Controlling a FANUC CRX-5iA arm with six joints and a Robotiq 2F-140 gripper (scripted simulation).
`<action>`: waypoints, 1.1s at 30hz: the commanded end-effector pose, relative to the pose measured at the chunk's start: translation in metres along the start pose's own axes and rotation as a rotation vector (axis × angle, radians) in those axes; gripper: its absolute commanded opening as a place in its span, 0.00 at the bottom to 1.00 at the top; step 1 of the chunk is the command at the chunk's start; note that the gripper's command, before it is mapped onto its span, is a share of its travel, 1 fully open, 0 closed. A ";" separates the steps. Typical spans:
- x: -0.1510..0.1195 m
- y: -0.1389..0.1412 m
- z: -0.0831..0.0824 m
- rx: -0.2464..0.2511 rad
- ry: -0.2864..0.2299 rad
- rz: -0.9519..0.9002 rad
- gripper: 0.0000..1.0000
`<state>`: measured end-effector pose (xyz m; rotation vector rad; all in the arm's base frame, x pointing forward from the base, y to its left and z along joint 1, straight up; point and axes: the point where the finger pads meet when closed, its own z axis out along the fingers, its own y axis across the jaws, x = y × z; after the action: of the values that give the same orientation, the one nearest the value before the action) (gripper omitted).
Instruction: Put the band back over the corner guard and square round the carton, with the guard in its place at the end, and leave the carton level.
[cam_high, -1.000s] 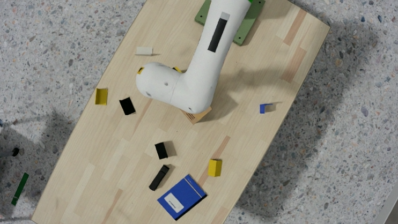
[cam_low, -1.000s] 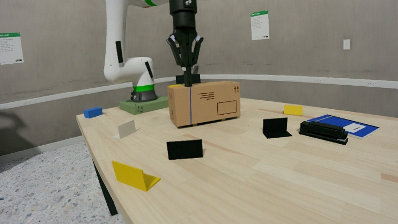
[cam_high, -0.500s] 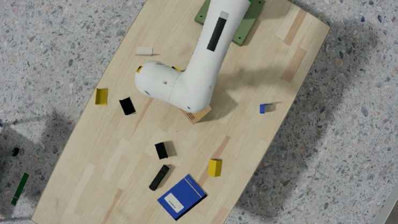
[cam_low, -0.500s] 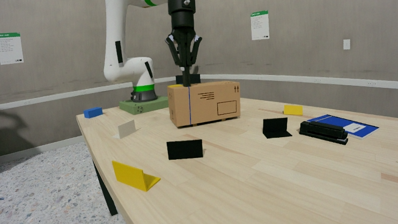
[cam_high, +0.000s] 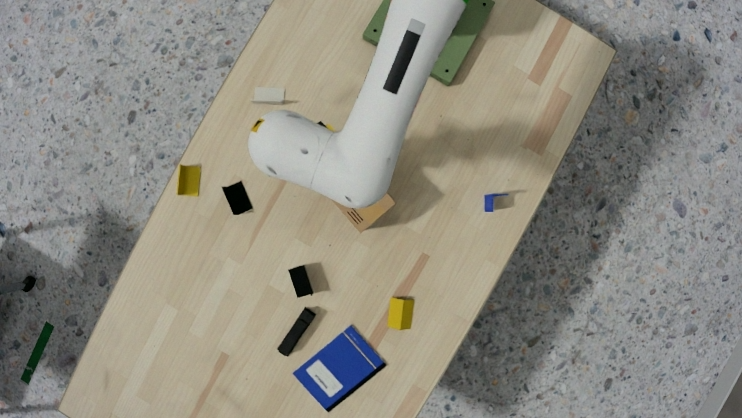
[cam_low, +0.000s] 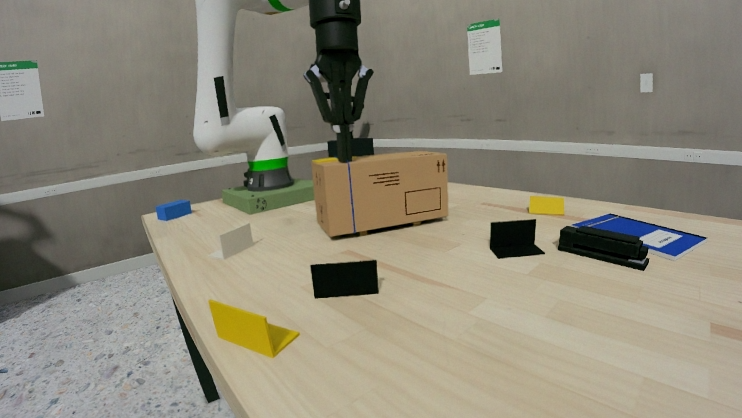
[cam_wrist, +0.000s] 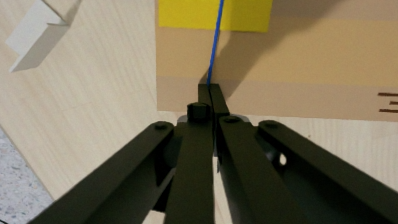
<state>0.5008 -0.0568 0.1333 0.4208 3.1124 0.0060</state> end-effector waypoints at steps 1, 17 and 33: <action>-0.001 0.000 -0.001 0.000 -0.002 0.000 0.10; -0.001 0.004 -0.001 0.000 -0.002 0.000 0.10; -0.001 0.004 -0.001 0.000 -0.002 0.000 0.18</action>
<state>0.5021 -0.0528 0.1334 0.4208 3.1123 0.0060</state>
